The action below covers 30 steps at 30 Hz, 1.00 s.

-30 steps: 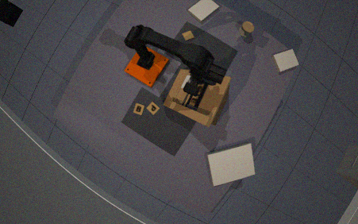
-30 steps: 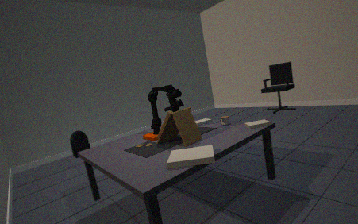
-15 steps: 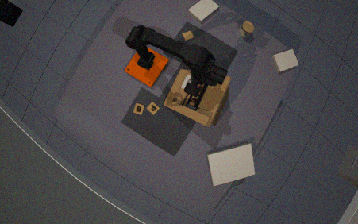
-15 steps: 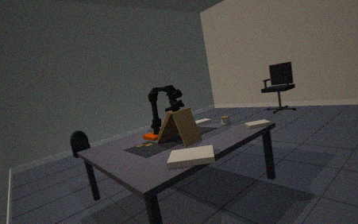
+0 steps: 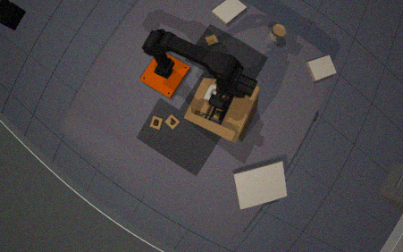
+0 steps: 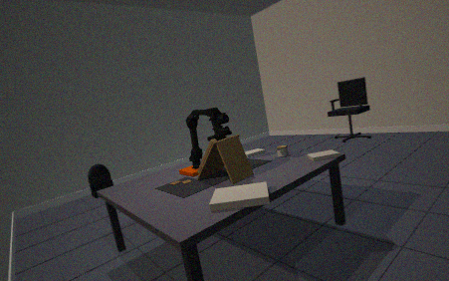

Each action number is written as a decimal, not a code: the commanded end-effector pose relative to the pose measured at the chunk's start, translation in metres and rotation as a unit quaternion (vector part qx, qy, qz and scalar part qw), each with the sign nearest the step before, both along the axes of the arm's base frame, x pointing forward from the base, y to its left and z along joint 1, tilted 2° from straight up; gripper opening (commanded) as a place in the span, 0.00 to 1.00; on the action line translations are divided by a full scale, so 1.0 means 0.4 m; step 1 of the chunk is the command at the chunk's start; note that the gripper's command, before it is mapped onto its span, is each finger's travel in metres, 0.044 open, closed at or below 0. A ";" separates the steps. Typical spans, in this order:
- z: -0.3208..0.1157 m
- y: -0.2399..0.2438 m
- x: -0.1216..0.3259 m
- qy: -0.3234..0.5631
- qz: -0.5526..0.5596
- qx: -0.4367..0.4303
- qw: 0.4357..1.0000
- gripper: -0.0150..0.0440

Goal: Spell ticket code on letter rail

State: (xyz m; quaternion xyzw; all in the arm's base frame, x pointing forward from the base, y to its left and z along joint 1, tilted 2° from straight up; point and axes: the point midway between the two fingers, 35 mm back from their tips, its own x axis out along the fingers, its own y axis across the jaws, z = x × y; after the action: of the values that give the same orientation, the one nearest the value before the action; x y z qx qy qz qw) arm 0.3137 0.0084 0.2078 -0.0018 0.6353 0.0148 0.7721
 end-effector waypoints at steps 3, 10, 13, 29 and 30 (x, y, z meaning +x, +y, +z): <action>-0.011 -0.002 0.009 0.003 -0.001 -0.003 1.000 0.25; -0.017 -0.002 0.016 0.003 -0.001 -0.003 1.000 0.25; -0.019 -0.002 0.019 0.003 -0.001 -0.003 1.000 0.25; -0.031 -0.002 0.034 0.003 -0.001 -0.003 1.000 0.25; -0.032 -0.002 0.035 0.003 -0.001 -0.003 1.000 0.25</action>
State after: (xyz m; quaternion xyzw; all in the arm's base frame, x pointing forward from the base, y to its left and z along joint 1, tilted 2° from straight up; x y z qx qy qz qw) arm 0.3251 0.0084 0.1985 -0.0016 0.6351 0.0147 0.7723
